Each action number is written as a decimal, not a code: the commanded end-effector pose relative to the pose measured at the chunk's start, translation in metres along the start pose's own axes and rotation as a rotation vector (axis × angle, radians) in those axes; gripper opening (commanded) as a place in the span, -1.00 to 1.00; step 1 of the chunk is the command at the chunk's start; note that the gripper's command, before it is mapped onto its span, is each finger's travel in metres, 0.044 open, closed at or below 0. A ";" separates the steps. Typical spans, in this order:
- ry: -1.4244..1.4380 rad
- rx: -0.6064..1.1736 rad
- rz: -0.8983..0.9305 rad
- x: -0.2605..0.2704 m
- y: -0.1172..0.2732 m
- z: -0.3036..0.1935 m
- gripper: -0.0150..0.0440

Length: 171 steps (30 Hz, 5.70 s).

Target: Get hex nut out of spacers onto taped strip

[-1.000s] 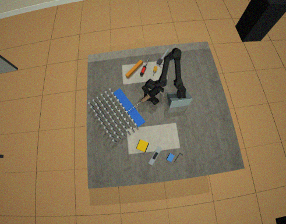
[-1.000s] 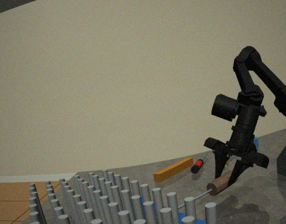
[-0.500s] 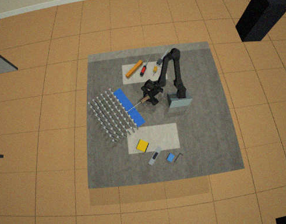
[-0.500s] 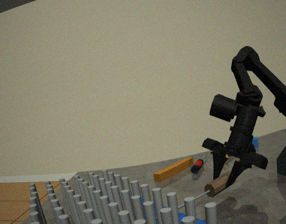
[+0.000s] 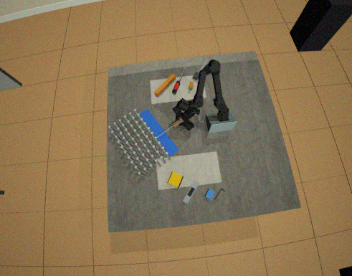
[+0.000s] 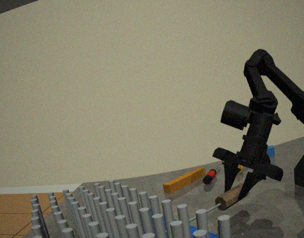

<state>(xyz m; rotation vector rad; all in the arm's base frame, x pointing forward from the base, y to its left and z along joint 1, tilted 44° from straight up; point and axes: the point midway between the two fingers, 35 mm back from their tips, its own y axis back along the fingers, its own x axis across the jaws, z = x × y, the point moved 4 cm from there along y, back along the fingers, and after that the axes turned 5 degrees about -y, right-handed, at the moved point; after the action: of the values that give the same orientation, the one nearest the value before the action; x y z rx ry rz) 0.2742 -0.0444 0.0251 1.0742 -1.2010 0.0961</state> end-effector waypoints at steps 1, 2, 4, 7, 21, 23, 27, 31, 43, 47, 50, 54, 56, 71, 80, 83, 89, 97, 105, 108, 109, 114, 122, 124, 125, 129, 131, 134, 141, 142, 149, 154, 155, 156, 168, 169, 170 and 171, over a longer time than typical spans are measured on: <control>-0.009 0.002 0.006 0.002 -0.001 -0.003 -0.49; -0.009 0.002 0.006 0.002 -0.002 -0.004 -0.49; -0.010 0.002 0.006 0.001 -0.002 -0.005 -0.49; -0.010 0.002 0.006 0.001 -0.003 -0.006 -0.49; -0.010 0.003 0.006 0.001 -0.007 -0.013 -0.49; -0.010 0.003 0.006 0.001 -0.007 -0.014 -0.49; -0.010 0.003 0.006 0.001 -0.008 -0.016 -0.49; -0.010 0.003 0.006 0.001 -0.009 -0.018 -0.49; -0.011 0.004 0.006 0.000 -0.013 -0.024 -0.49; -0.011 0.004 0.006 0.000 -0.014 -0.026 -0.49; -0.011 0.004 0.006 0.000 -0.015 -0.028 -0.49; -0.011 0.004 0.006 0.000 -0.016 -0.030 -0.49; -0.011 0.004 0.006 0.000 -0.017 -0.031 -0.49; -0.012 0.005 0.005 -0.001 -0.021 -0.039 -0.49; -0.012 0.005 0.005 -0.001 -0.024 -0.044 -0.49; -0.012 0.005 0.005 -0.002 -0.025 -0.046 -0.49; -0.013 0.006 0.004 -0.002 -0.027 -0.049 -0.49; -0.013 0.006 0.004 -0.002 -0.030 -0.054 -0.49; -0.013 0.006 0.004 -0.003 -0.032 -0.059 -0.49; -0.014 0.007 0.004 -0.003 -0.033 -0.060 -0.49; -0.014 0.007 0.004 -0.003 -0.033 -0.061 -0.49; -0.014 0.007 0.003 -0.003 -0.035 -0.064 -0.49; -0.014 0.007 0.003 -0.003 -0.037 -0.068 -0.49; -0.014 0.007 0.003 -0.003 -0.038 -0.069 -0.49; -0.014 0.007 0.003 -0.003 -0.038 -0.070 -0.49; -0.015 0.007 0.003 -0.003 -0.040 -0.072 -0.49; -0.015 0.007 0.003 -0.004 -0.040 -0.073 -0.49; -0.015 0.008 0.003 -0.004 -0.041 -0.075 -0.49; -0.015 0.008 0.003 -0.004 -0.043 -0.078 -0.49; -0.015 0.008 0.003 -0.004 -0.044 -0.079 -0.49; -0.016 0.008 0.002 -0.004 -0.046 -0.083 -0.49; -0.016 0.008 0.002 -0.005 -0.047 -0.086 -0.49; -0.016 0.008 0.002 -0.005 -0.047 -0.086 -0.49; -0.016 0.008 0.002 -0.005 -0.048 -0.087 -0.49; -0.017 0.009 0.002 -0.006 -0.051 -0.093 -0.49; -0.017 0.009 0.002 -0.006 -0.052 -0.094 -0.49; -0.017 0.009 0.002 -0.006 -0.052 -0.094 -0.49; -0.017 0.009 0.002 -0.006 -0.052 -0.095 -0.49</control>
<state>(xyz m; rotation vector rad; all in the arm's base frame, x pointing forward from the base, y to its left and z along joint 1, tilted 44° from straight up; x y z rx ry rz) 0.3653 -0.0031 -0.0083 1.0845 -1.2088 0.0952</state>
